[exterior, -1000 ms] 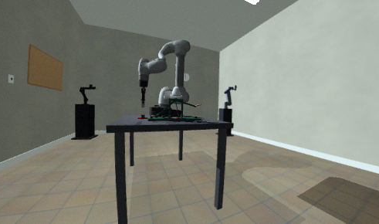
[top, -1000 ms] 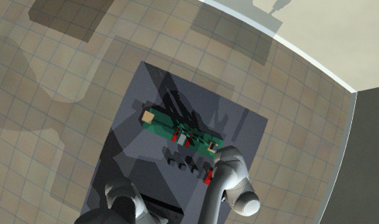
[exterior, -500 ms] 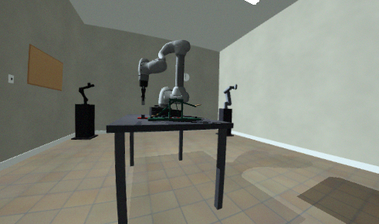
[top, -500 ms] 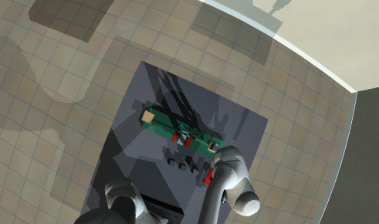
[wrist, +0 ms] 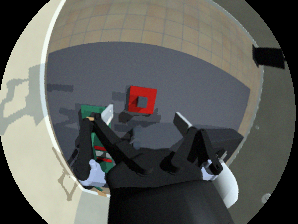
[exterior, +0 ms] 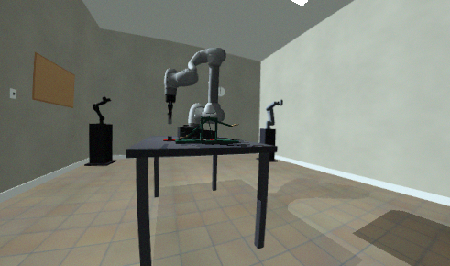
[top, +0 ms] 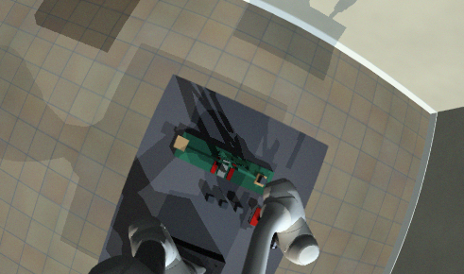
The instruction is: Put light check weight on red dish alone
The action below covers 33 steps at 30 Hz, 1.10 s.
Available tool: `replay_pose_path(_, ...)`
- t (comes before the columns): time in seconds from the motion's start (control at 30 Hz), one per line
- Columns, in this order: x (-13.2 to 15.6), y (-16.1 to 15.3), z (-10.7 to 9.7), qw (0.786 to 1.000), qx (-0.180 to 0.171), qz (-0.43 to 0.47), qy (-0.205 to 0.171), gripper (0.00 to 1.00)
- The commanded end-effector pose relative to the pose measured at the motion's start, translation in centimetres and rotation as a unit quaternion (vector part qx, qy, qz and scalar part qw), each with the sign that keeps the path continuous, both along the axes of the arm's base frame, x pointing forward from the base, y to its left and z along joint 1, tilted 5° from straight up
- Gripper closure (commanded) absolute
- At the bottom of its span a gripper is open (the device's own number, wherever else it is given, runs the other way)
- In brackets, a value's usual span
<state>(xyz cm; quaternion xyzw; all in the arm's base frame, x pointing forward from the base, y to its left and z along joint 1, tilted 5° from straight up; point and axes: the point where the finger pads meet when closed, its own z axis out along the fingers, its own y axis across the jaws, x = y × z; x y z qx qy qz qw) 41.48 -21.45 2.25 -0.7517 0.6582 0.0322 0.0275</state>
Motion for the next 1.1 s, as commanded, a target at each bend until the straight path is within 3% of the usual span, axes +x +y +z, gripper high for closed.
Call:
replay_pose_path(0.0, 0.0, 0.0, 0.6, 1.0, 0.0, 0.0, 0.0, 0.0)
replay_pose_path(0.4, 0.1, -0.4, 5.0, 1.0, 0.0, 0.0, 0.0, 0.0)
replay_pose_path(1.07, 0.1, -0.5, 5.8, 1.0, 0.0, 0.0, 0.0, 0.0)
